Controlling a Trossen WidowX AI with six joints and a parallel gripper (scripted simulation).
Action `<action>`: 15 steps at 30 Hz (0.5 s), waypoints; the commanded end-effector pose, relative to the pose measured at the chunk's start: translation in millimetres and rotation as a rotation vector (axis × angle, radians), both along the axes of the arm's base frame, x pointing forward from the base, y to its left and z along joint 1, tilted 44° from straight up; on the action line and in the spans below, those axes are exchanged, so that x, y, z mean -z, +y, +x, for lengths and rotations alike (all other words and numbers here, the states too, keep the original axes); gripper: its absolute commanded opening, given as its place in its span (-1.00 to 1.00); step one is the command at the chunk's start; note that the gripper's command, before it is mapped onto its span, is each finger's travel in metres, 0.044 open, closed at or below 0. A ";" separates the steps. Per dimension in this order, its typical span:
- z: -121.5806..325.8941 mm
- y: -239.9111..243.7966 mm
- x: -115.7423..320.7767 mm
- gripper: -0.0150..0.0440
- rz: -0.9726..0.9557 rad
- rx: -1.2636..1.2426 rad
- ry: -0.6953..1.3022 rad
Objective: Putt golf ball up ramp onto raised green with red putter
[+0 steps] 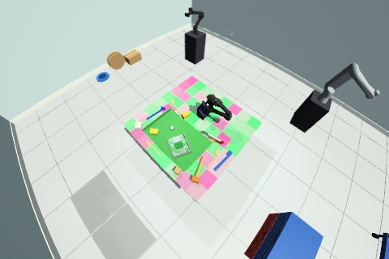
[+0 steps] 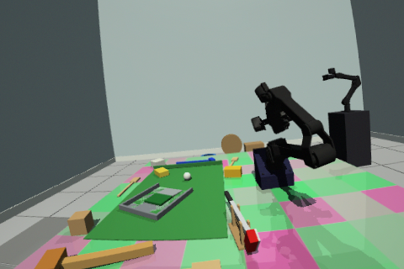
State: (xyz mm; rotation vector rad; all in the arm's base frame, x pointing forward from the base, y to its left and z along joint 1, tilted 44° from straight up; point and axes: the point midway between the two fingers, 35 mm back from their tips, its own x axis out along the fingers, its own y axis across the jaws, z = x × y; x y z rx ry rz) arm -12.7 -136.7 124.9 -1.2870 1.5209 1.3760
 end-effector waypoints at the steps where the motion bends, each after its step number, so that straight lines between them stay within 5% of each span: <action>1: 2.3 -0.4 0.3 0.95 0.002 -0.003 -0.009; 8: 94.4 9.2 7.2 1.00 0.158 -0.078 -0.306; 15: 182.6 68.7 2.7 1.00 0.485 -0.102 -0.494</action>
